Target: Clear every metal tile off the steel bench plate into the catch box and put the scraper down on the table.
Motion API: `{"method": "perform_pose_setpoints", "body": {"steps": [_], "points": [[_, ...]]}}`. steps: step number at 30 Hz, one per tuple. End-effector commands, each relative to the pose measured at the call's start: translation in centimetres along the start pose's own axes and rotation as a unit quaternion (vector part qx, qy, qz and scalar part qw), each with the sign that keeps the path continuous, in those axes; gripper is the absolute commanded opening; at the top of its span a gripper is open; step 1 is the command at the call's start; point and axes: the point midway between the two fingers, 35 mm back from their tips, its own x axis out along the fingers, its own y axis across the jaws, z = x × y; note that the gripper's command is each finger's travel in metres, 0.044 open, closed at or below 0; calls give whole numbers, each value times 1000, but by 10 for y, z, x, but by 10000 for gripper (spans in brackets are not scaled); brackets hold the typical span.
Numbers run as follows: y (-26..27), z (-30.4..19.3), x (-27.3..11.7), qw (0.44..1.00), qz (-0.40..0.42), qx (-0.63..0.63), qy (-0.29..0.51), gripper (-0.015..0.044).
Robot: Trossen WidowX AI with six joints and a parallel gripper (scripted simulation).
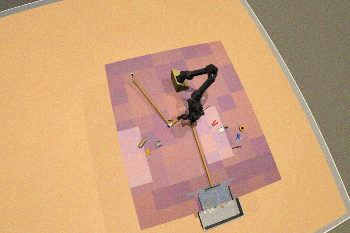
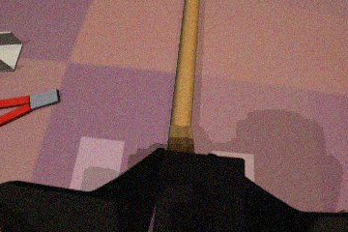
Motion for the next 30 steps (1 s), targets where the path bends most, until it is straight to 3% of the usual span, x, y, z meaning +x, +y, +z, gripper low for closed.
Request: {"method": "perform_pose_setpoints", "body": {"steps": [1,30], "points": [[1,9,4,1000,0,-1,-6,0],[3,44,31,1000,1,-2,-7,0]]}}
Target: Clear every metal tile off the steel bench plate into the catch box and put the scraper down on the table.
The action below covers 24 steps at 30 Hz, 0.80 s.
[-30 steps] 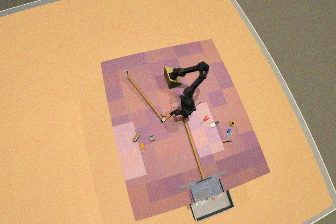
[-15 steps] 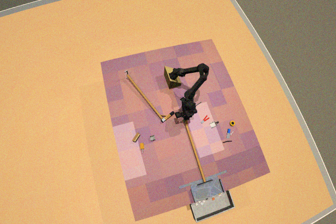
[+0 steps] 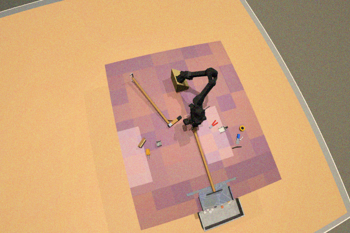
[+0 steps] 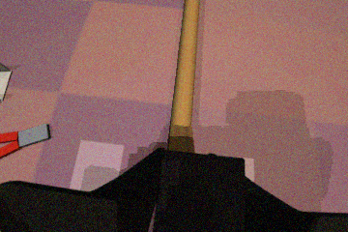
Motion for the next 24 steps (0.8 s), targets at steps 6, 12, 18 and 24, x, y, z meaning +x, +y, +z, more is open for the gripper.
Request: {"method": "perform_pose_setpoints", "body": {"steps": [6,12,18,24], "points": [[0,17,9,1000,0,-1,-5,0],[0,24,15,1000,0,-1,-5,0],[0,32,20,1000,0,-1,-5,0],[0,40,25,1000,0,-1,-5,0]]}}
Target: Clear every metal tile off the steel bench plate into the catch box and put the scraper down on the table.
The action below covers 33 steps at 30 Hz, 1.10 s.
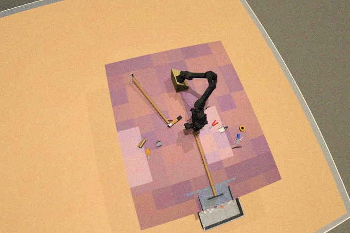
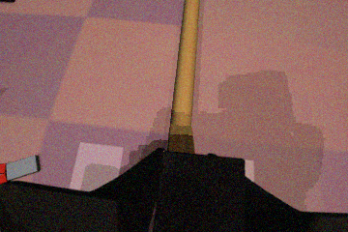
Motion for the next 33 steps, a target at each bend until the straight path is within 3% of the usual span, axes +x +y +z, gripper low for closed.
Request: {"method": "perform_pose_setpoints", "body": {"steps": [1,33], "points": [[0,11,4,1000,0,0,-6,0],[2,48,32,1000,1,-1,-7,0]]}}
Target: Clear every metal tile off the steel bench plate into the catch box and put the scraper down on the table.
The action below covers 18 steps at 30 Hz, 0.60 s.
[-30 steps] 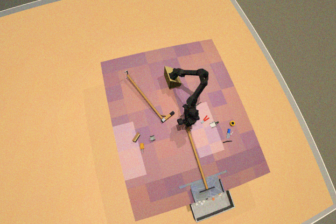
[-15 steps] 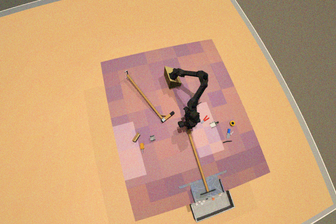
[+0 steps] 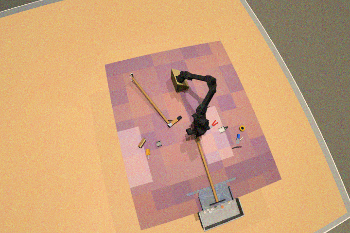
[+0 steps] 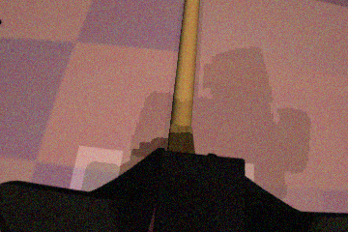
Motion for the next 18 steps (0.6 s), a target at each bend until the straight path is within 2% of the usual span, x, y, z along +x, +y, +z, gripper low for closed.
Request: {"method": "perform_pose_setpoints", "body": {"steps": [1,18], "points": [[1,10,4,1000,0,-1,-6,0],[1,16,12,1000,0,0,-1,0]]}}
